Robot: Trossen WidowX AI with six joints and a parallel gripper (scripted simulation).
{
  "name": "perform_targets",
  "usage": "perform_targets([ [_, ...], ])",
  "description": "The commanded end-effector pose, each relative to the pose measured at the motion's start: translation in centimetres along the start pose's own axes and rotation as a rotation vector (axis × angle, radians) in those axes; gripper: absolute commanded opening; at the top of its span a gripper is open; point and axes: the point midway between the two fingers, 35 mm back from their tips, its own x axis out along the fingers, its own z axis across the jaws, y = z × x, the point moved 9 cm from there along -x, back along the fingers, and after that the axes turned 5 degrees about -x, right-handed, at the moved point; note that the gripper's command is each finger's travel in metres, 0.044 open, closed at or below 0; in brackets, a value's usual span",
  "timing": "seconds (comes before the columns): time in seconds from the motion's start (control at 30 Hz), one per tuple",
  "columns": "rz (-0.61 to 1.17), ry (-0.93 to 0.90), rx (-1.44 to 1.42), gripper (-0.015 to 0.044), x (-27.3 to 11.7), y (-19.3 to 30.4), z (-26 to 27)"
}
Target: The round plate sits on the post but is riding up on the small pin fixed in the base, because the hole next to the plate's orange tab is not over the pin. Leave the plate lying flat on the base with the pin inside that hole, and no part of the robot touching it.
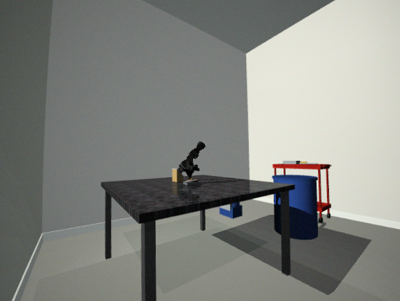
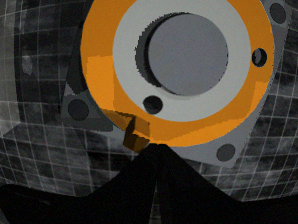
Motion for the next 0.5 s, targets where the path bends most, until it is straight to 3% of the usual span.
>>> perform_targets([
  [0.0, 0.001, -0.011, 0.003, 0.0000, 0.1, -0.2, 0.7],
  [0.47, 0.001, -0.011, 0.003, 0.0000, -0.1, -1.7, 2.2],
])
